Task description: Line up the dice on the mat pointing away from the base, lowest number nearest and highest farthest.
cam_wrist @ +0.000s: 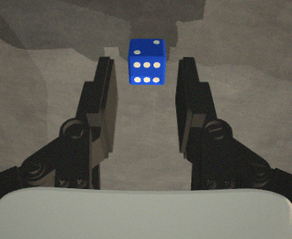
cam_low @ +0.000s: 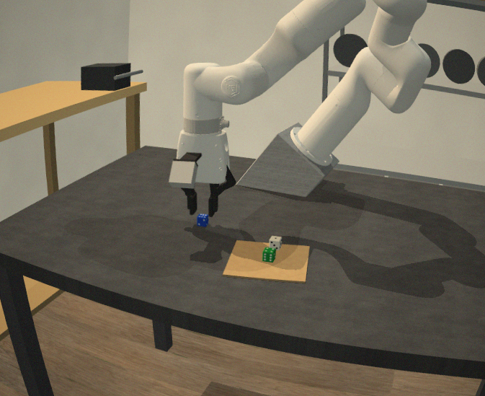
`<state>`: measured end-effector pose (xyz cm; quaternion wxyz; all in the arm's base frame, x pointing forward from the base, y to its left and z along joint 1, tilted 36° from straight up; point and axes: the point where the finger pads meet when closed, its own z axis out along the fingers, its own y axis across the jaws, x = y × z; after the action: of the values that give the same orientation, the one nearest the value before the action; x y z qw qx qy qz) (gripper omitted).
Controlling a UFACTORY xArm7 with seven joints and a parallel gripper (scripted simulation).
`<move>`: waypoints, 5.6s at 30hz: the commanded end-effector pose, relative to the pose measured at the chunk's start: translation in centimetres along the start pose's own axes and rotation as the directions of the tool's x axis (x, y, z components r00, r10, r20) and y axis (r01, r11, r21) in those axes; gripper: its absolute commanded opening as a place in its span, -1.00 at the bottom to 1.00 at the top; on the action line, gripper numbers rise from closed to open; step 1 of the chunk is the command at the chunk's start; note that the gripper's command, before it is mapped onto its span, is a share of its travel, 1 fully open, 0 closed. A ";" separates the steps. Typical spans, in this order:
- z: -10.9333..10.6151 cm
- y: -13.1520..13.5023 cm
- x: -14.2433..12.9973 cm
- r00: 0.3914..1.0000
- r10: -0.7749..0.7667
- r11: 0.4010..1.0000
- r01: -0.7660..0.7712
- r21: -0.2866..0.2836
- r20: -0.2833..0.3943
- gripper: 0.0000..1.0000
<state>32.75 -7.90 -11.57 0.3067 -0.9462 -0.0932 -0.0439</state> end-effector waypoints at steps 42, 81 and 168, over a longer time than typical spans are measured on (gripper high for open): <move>1.0 0.1 0.1 1.000 0.000 1.000 0.000 -0.004 -0.003 -0.28; 2.2 0.2 0.1 1.000 0.000 1.000 0.000 -0.003 -0.003 -0.28; -8.0 -2.0 4.3 1.000 0.020 1.000 -0.020 -0.010 -0.001 -0.69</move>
<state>33.80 -11.63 -4.79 0.3061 -0.9468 -0.0897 -0.0428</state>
